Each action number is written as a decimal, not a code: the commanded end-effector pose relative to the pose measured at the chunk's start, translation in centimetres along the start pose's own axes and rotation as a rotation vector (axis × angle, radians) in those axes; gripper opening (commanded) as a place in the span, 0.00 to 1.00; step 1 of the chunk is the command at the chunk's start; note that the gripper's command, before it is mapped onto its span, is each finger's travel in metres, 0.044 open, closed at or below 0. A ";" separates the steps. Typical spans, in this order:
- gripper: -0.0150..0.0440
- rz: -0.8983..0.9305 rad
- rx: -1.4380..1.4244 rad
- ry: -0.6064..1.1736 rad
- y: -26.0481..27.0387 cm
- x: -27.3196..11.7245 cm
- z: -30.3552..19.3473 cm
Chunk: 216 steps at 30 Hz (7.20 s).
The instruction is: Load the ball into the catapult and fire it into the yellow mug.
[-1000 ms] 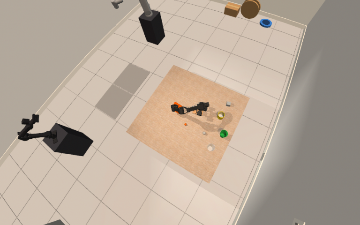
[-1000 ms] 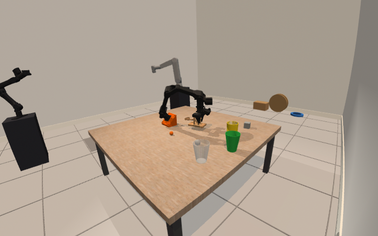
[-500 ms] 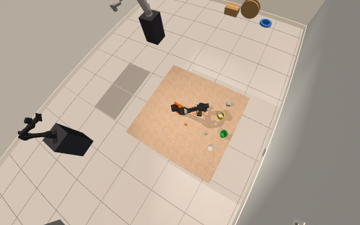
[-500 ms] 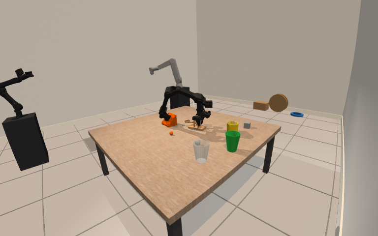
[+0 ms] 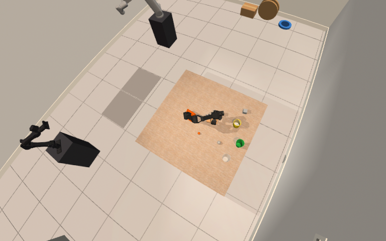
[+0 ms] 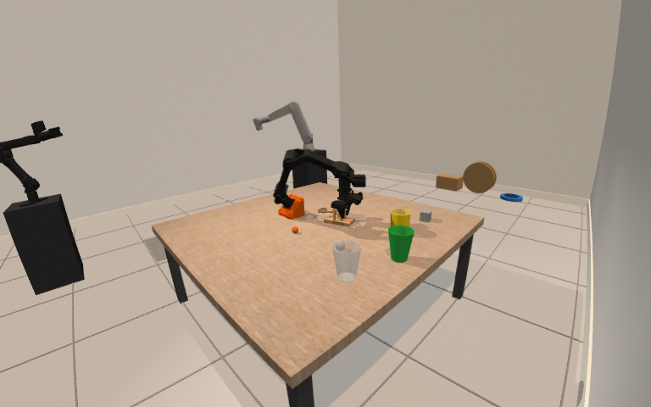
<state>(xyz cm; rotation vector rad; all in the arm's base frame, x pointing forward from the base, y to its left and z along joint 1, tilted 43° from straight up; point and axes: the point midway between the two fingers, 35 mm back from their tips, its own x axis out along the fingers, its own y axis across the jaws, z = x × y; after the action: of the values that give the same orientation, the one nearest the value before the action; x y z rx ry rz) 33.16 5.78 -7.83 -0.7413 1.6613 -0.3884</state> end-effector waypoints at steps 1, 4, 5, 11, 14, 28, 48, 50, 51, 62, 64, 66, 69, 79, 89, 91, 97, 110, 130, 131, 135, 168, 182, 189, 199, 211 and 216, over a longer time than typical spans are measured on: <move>0.57 0.001 0.003 -0.001 0.0 -0.1 0.0; 0.70 0.001 0.003 -0.001 0.0 -0.1 0.0; 0.74 0.001 0.003 -0.001 0.0 -0.1 0.0; 1.00 0.004 0.001 -0.002 0.1 -3.5 0.4; 1.00 0.005 -0.001 -0.001 0.1 -8.0 0.3; 1.00 -0.001 -0.008 -0.002 0.2 -9.7 -0.3; 1.00 -0.003 -0.007 -0.003 0.1 -3.4 -0.2; 1.00 -0.003 -0.007 -0.003 0.1 -3.1 -0.1; 1.00 -0.003 -0.007 -0.003 0.1 -3.0 -0.1; 1.00 -0.004 -0.007 -0.003 0.1 -1.2 -0.2; 1.00 -0.004 -0.007 -0.003 0.1 -0.8 -0.2; 1.00 -0.005 -0.007 -0.003 0.1 -0.5 -0.2; 1.00 -0.005 -0.007 -0.002 0.1 0.0 -0.2; 0.91 0.001 0.002 -0.008 0.0 0.0 -0.1; 0.50 0.001 0.002 -0.008 0.0 0.0 -0.1; 0.48 0.001 0.002 -0.008 0.0 0.0 -0.1; 0.31 0.003 0.002 -0.008 0.0 -2.4 0.0; 0.25 0.001 -0.002 -0.006 0.1 -4.0 0.0; 0.25 -0.003 -0.007 -0.004 0.2 -0.7 0.0; 0.25 -0.003 -0.007 -0.004 0.2 -0.5 0.0; 0.25 -0.004 -0.008 -0.003 0.2 0.1 -0.1; 1.00 -0.002 -0.011 0.002 0.4 -8.3 0.2; 0.82 0.011 0.016 -0.005 -3.8 -11.4 -0.6; 0.76 0.024 0.131 -0.015 -14.0 -8.1 -5.2; 0.76 -0.016 0.284 0.004 -21.4 -3.1 -15.6; 0.76 -0.017 0.287 0.005 -21.4 -1.4 -15.8; 0.76 -0.017 0.287 0.005 -21.4 -0.6 -15.8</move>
<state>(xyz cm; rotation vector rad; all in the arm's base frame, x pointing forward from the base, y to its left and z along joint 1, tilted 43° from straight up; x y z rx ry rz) 23.73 -11.58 9.84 -0.5350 1.5602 -0.6262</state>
